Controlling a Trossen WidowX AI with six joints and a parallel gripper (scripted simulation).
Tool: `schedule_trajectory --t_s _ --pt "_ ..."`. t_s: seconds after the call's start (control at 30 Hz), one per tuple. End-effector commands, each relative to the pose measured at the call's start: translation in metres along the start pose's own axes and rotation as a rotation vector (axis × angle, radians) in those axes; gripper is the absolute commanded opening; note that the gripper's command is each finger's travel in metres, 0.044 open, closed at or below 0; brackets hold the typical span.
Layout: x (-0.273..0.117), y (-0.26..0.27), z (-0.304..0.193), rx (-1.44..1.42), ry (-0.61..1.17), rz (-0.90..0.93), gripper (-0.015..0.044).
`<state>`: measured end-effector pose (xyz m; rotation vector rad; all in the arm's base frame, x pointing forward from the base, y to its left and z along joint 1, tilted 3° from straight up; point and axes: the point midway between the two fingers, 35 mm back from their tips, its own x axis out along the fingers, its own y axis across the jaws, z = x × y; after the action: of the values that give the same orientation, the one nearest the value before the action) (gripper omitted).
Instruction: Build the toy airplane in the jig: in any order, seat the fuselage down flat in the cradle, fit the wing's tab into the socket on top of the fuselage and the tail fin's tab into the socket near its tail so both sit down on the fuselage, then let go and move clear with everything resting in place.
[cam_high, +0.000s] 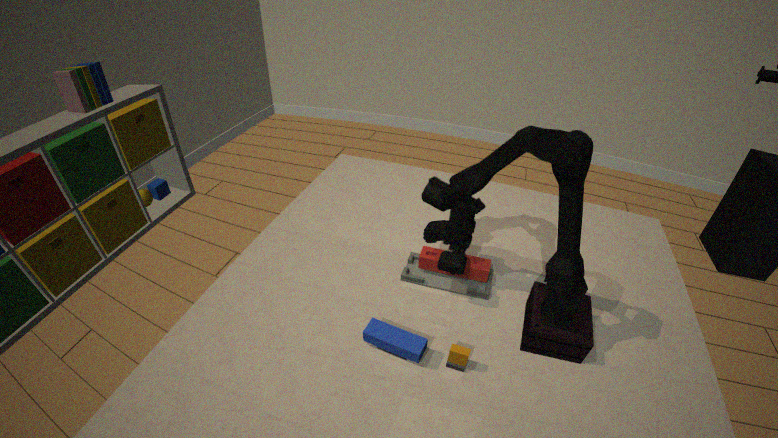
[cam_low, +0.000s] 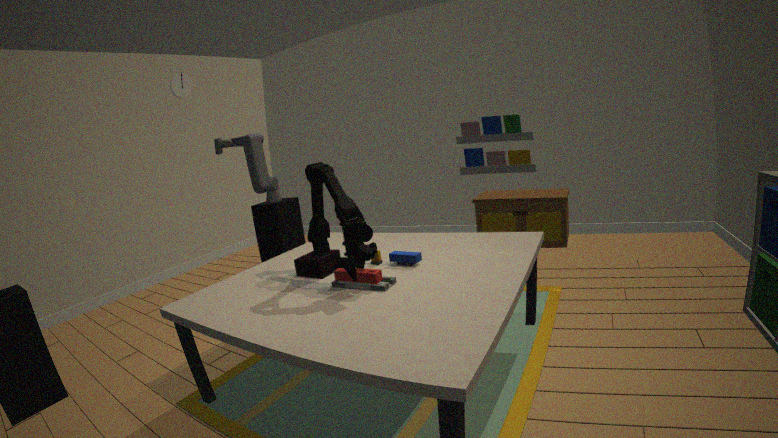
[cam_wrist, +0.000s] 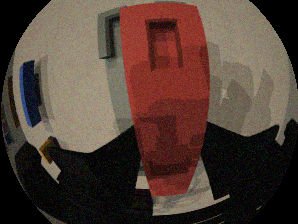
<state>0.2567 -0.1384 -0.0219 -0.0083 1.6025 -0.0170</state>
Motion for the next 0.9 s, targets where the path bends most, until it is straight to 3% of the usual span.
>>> schedule_trajectory --t_s 0.0,0.53,0.77,0.87 --pt "0.0 0.0 0.0 0.0 -0.001 -0.001 0.003" --pt "0.0 0.0 0.0 0.0 -0.001 -0.001 0.044" --pt "0.0 0.0 0.0 0.0 -0.001 -0.001 0.044" --pt "-0.025 -0.002 0.004 -0.002 -0.001 -0.001 0.044"
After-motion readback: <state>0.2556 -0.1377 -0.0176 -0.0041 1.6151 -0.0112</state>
